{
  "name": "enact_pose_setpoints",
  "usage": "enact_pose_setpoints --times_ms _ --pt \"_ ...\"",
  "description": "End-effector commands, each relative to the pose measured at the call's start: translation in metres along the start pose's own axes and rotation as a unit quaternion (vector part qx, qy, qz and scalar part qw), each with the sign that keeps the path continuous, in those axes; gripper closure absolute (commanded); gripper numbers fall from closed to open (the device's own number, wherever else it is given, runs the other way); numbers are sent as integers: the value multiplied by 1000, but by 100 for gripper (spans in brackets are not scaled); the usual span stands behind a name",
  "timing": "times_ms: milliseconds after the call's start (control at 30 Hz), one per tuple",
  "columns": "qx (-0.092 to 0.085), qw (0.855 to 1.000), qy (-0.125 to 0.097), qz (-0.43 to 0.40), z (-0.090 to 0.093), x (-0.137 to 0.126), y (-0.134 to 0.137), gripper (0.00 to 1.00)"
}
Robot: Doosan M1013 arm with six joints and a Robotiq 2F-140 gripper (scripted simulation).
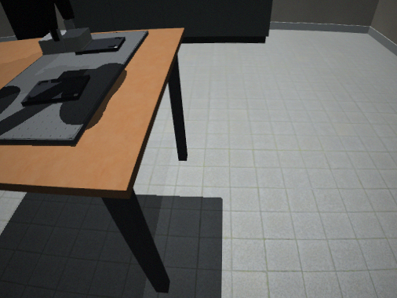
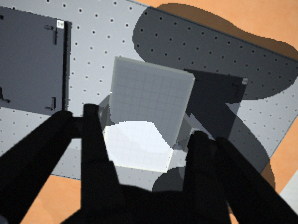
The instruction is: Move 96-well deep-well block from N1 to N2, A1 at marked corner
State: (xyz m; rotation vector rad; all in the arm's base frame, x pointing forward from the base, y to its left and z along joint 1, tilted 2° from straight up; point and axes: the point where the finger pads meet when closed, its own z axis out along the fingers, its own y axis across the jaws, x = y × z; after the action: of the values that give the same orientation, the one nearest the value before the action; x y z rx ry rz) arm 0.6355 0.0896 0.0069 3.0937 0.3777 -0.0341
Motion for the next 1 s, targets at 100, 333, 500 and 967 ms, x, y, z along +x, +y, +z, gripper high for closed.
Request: enact_pose_setpoints --times_ms 100,333,500,967 --pt "0 1000 3 3 -1 2 -24 100" --pt "0 1000 3 3 -1 3 -47 100" --pt "0 1000 3 3 -1 4 -57 100" --pt "0 1000 3 3 -1 7 -97 100"
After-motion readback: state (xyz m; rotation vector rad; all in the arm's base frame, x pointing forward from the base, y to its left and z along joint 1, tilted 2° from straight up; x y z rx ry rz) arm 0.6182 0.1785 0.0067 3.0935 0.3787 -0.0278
